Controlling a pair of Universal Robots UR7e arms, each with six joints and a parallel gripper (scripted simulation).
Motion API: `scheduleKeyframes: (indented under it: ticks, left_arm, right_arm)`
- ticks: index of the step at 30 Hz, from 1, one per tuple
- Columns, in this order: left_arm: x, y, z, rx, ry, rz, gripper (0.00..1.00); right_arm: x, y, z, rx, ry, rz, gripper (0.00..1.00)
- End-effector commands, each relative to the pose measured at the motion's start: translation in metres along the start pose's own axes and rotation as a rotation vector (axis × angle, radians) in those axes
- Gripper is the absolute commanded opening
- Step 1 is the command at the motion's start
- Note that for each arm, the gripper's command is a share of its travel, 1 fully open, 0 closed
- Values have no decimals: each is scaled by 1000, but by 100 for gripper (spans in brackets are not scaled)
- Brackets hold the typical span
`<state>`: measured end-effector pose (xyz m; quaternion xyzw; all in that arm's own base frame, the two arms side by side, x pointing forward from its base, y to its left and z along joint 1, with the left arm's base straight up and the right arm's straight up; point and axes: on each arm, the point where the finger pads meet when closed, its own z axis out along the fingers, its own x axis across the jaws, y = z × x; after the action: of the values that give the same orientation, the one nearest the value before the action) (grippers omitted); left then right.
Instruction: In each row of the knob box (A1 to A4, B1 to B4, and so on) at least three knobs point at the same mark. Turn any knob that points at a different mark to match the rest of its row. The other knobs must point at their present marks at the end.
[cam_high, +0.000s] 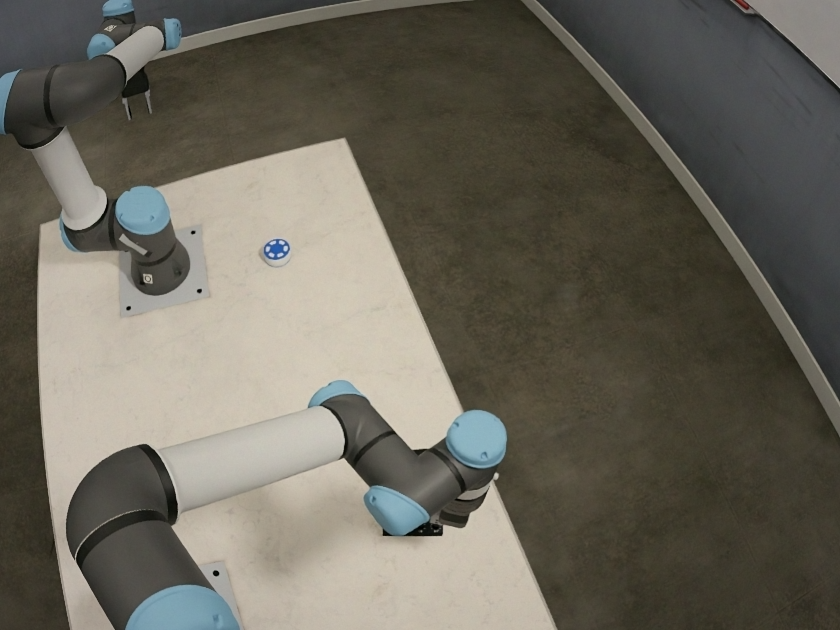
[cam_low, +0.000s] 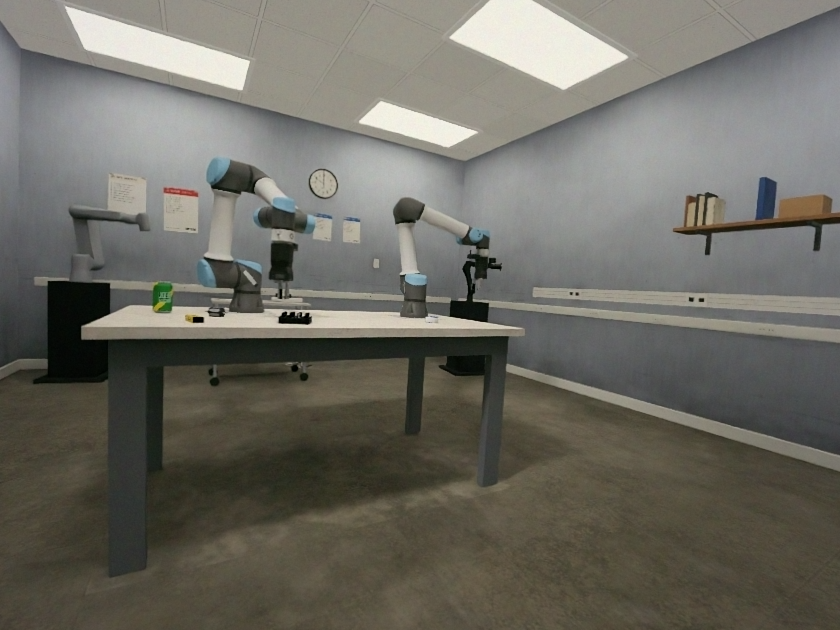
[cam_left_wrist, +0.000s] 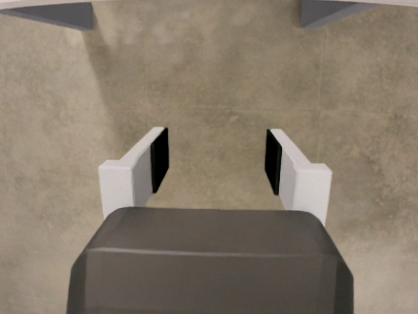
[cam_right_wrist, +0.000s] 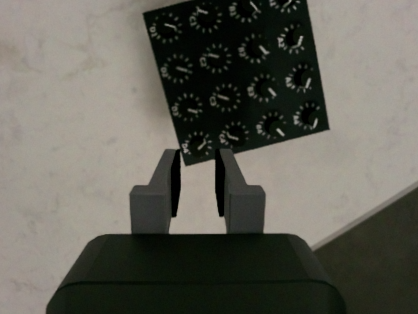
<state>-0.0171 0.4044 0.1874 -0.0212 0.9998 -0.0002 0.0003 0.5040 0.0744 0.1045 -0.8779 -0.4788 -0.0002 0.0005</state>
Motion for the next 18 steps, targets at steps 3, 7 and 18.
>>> scheduleKeyframes:
  ticks: [3,7,18]
  left_arm:
    - [2,-1,0,0,1,-4,100]
    - [2,-1,0,0,1,-4,100]
    - [2,-1,0,0,1,-4,100]
  right_arm:
    - [-2,0,5,1,-4,4,46]
    - [-2,0,9,1,-4,3,46]
    - [-1,0,22,1,-4,3,46]
